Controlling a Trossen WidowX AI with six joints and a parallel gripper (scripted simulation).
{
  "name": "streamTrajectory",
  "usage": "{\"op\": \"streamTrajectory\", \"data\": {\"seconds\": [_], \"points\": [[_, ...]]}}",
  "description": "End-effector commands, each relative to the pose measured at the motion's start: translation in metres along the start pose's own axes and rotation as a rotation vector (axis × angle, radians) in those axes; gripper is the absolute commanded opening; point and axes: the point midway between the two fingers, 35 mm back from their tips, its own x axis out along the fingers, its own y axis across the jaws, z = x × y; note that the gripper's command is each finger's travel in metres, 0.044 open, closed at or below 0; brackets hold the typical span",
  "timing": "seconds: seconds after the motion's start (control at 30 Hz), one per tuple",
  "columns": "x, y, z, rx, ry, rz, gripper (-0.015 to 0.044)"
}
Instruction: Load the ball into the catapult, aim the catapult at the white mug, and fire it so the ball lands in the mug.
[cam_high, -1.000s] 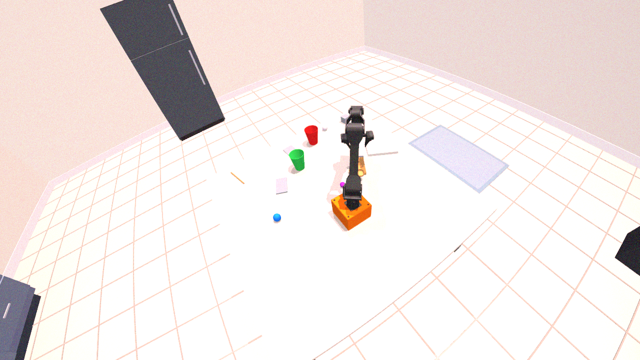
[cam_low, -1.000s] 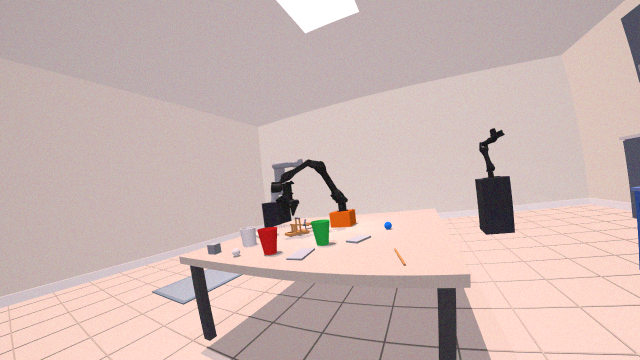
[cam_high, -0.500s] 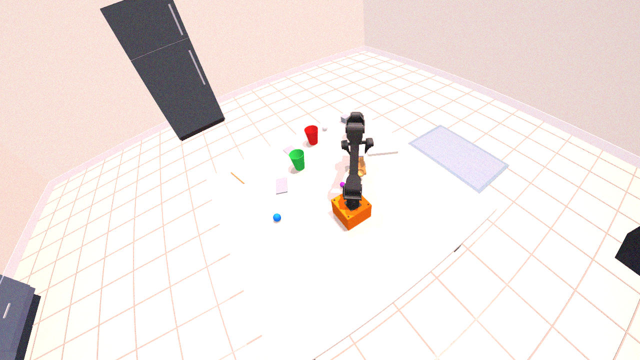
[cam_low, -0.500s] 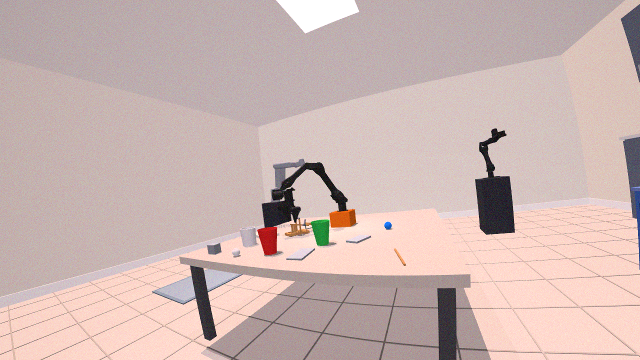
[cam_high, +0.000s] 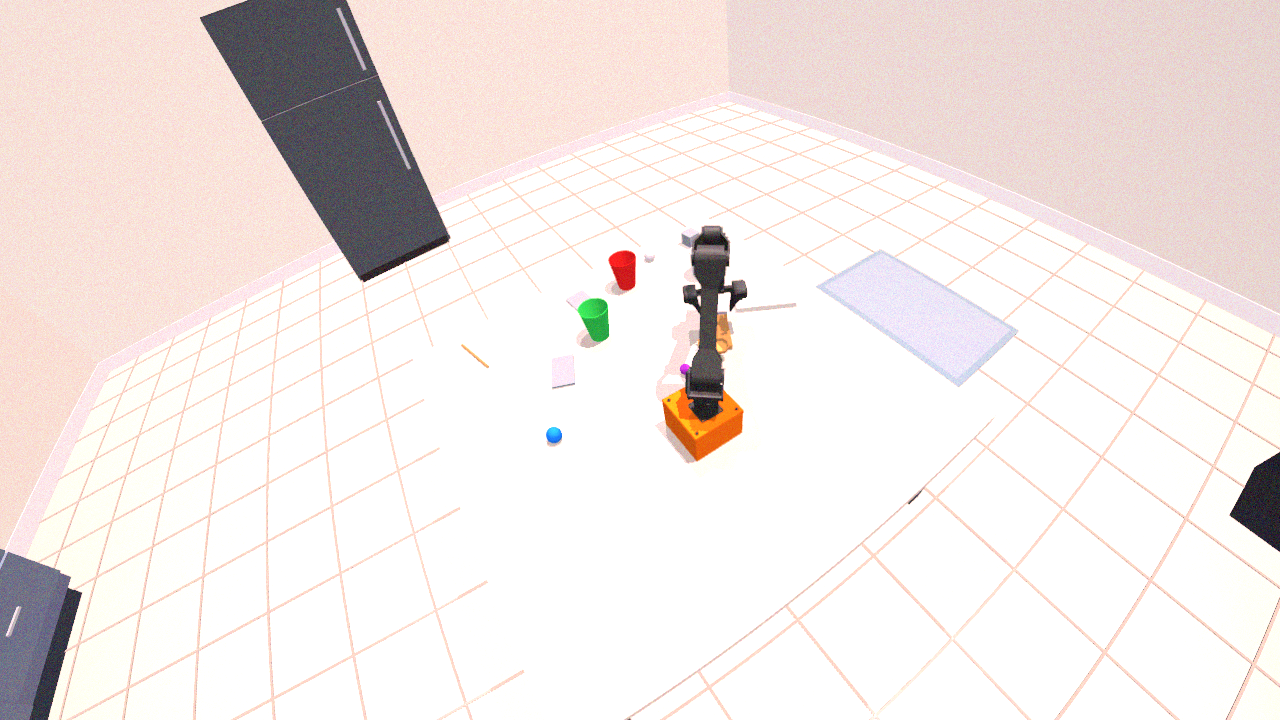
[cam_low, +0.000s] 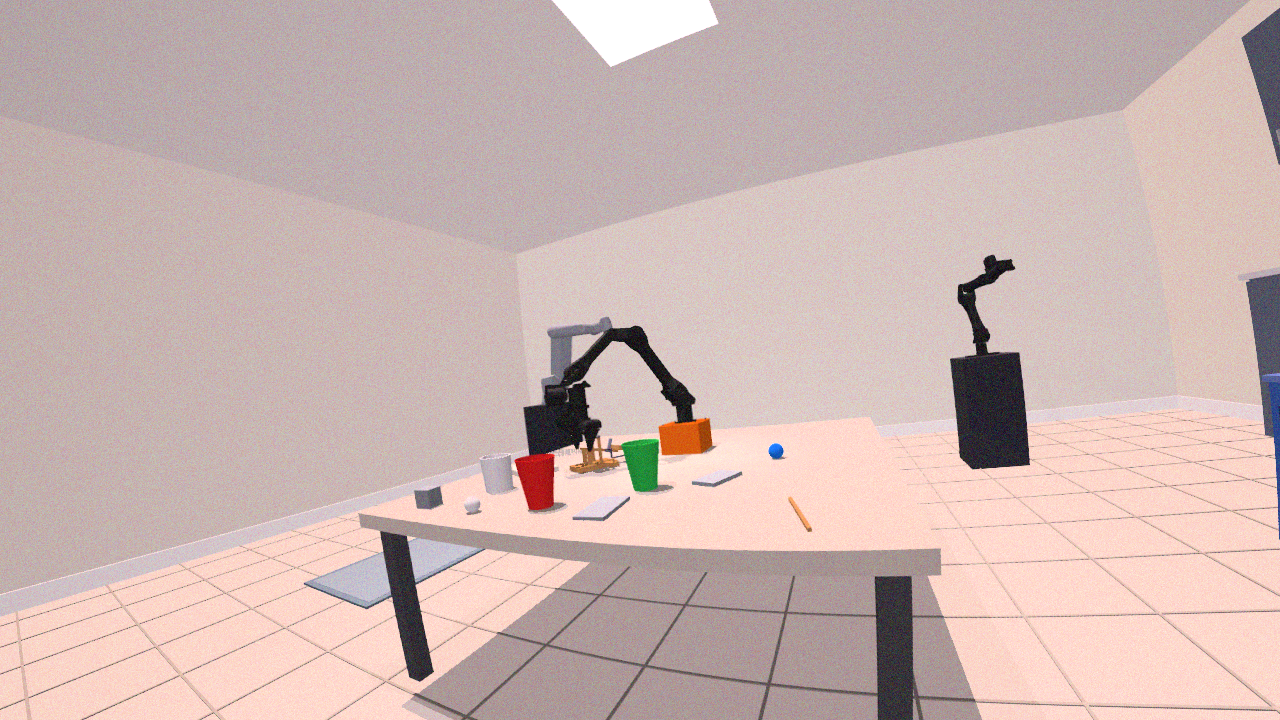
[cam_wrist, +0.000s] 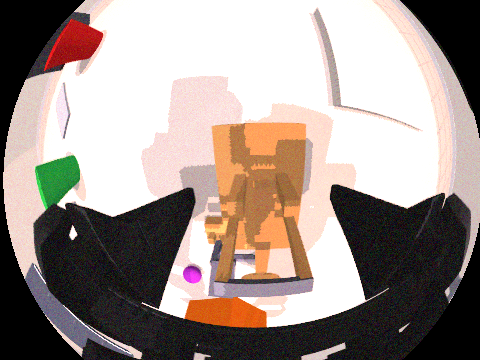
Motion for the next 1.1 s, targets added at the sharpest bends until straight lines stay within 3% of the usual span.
{"op": "streamTrajectory", "data": {"seconds": [0.0,0.63,1.0,1.07], "points": [[0.007,0.0,-0.001,-0.004,0.004,0.0,0.044],[0.035,0.0,-0.003,-0.004,0.004,0.0,0.044],[0.032,0.0,-0.001,0.001,0.0,0.0,0.0151],[0.032,0.0,-0.001,0.001,0.0,0.0,0.0138]]}}
